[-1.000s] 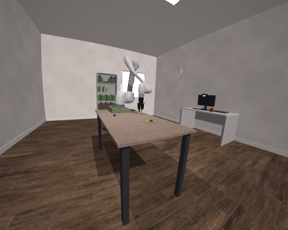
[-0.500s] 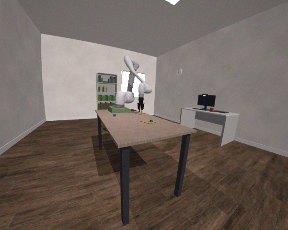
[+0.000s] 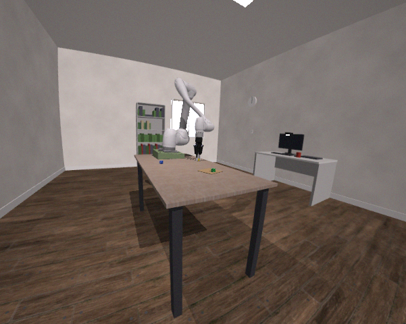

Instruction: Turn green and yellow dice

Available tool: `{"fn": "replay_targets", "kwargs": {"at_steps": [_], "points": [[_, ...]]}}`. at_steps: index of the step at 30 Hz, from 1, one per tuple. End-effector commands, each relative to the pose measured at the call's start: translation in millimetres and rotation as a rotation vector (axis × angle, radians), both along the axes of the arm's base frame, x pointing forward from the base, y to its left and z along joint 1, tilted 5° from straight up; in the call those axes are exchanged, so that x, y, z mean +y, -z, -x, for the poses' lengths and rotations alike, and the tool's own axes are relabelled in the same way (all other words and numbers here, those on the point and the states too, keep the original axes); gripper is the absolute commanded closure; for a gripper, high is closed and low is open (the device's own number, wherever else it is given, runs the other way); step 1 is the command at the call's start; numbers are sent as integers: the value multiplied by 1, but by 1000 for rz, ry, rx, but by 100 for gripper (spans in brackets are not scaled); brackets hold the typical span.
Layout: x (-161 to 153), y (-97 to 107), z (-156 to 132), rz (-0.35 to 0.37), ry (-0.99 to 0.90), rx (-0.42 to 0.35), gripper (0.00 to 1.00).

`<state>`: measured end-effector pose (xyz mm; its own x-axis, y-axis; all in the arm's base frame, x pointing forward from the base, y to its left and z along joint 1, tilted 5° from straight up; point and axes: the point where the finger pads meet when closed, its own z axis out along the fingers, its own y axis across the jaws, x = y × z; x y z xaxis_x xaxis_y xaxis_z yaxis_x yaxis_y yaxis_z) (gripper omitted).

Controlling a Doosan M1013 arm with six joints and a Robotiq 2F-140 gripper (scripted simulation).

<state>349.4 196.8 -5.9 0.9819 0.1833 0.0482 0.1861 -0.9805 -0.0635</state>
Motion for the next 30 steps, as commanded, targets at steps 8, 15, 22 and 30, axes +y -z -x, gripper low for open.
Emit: {"fn": "replay_targets", "kwargs": {"at_steps": [8, 15, 22, 30], "points": [[0, 0, 0, 0, 0, 0, 79], [0, 0, 0, 0, 0, 0, 79], [0, 0, 0, 0, 0, 0, 79], [-1, -19, 1, 0, 0, 0, 79]]}}
